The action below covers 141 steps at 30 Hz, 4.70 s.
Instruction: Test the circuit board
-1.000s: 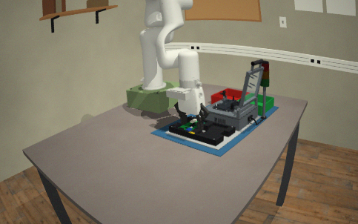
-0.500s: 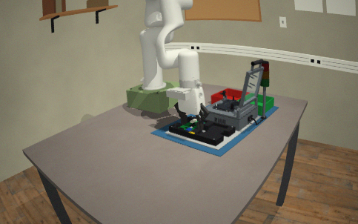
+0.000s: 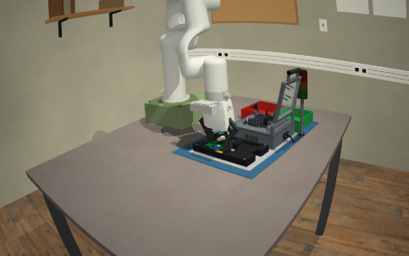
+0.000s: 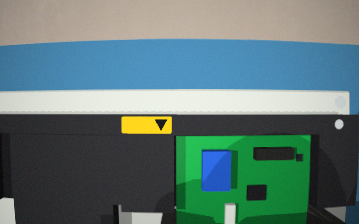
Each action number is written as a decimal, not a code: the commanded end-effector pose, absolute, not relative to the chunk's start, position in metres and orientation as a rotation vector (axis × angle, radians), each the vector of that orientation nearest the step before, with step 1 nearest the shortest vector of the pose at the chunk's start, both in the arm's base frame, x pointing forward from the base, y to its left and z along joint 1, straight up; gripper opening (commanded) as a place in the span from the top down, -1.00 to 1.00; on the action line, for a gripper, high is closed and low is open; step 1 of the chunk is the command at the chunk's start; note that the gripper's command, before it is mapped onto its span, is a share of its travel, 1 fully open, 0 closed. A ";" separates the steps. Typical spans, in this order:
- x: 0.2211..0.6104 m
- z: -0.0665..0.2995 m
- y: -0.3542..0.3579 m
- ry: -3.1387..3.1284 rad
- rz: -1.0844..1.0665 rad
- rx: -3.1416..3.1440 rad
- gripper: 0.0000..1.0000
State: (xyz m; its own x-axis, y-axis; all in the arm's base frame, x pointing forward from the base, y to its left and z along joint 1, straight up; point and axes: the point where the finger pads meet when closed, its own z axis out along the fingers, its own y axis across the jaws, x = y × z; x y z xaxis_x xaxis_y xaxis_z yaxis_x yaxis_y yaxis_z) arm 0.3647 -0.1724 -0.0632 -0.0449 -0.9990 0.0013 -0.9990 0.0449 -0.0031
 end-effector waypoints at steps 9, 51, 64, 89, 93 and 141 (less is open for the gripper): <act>0.366 -0.062 -0.173 2.269 -0.009 -2.169 -0.58; 0.366 -0.036 -0.173 2.269 -0.009 -2.169 -0.58; 0.366 -0.032 -0.173 2.269 -0.009 -2.169 -0.58; 0.365 0.036 -0.173 2.269 -0.009 -2.169 -0.58; 0.365 0.038 -0.173 2.269 -0.009 -2.169 -0.58; 0.406 0.046 -0.070 2.268 -0.009 -2.168 -0.58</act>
State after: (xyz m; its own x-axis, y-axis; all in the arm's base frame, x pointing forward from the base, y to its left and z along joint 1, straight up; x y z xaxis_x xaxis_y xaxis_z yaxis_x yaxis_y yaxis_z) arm 0.4007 -0.0789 0.0440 -0.0424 -0.9991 0.0007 -0.9991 0.0424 -0.0043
